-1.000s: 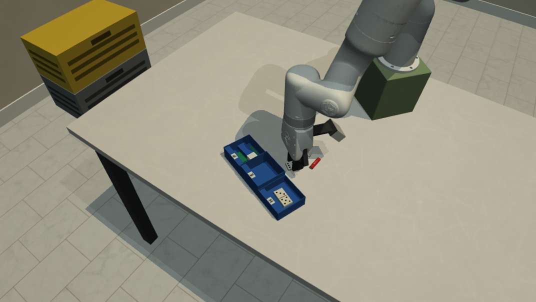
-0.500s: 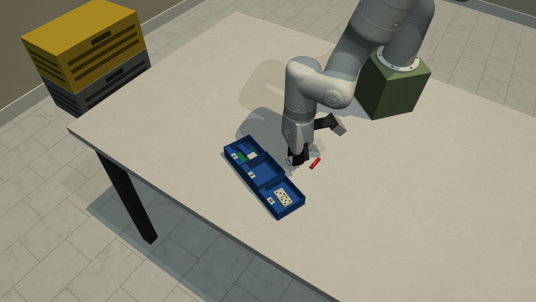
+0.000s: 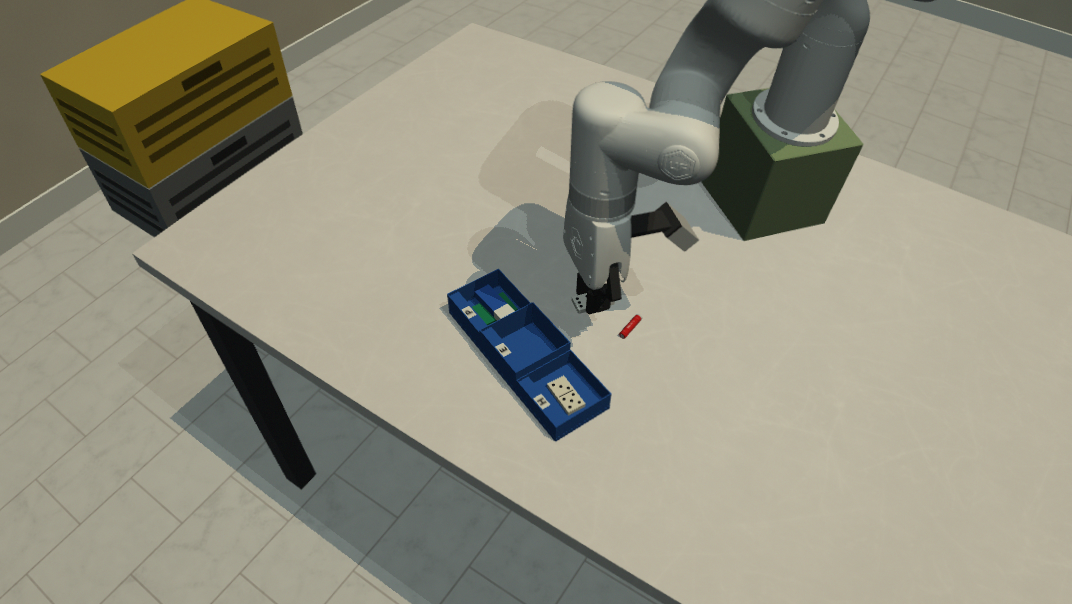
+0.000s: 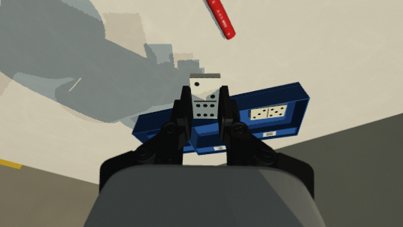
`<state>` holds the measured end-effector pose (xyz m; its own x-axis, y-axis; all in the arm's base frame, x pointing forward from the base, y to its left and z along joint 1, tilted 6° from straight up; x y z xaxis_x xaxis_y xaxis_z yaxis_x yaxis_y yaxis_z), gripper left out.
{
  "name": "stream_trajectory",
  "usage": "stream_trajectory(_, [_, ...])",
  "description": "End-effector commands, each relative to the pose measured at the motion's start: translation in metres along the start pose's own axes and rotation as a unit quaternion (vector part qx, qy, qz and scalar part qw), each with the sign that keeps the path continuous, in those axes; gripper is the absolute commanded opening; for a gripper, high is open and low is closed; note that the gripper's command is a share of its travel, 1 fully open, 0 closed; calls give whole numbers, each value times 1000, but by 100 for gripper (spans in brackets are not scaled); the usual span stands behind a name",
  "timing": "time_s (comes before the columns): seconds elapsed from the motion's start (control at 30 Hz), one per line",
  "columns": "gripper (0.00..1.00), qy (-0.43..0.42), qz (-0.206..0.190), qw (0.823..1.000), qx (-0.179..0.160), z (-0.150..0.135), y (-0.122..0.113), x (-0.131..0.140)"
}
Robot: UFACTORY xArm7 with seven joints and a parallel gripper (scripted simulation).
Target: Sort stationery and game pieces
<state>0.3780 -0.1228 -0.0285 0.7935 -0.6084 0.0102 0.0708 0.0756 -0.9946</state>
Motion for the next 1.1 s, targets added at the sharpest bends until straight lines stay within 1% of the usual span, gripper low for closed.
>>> stream_trajectory(0.0, [0,0,0,1000,-1,0,-3,1])
stream_trajectory(0.3, [0,0,0,1000,-1,0,-3,1])
stream_trajectory(0.37, [0,0,0,1000,-1,0,-9,1])
stream_trajectory(0.57, [0,0,0,1000,-1,0,-9,1])
stream_trajectory(0.77, [0,0,0,1000,-1,29,-9,23])
stream_trajectory(0.83, [0,0,0,1000,-1,29,-9,24])
stream_trajectory(0.93, [0,-75,0,997,-1,43,-10,35])
stream_trajectory(1.07, [0,-128,-1,992,-1,62,-9,50])
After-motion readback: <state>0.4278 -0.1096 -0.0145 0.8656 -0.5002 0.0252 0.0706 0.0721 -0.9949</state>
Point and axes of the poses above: the point where the finger pads meet when closed, its own y axis out along the fingers, its own z axis across the jaws, x = y × z, the point moved 5 cm from there along -y, back along the fingers, and after that the axes turned 2 degrees about -y, right-handed, at the moved point
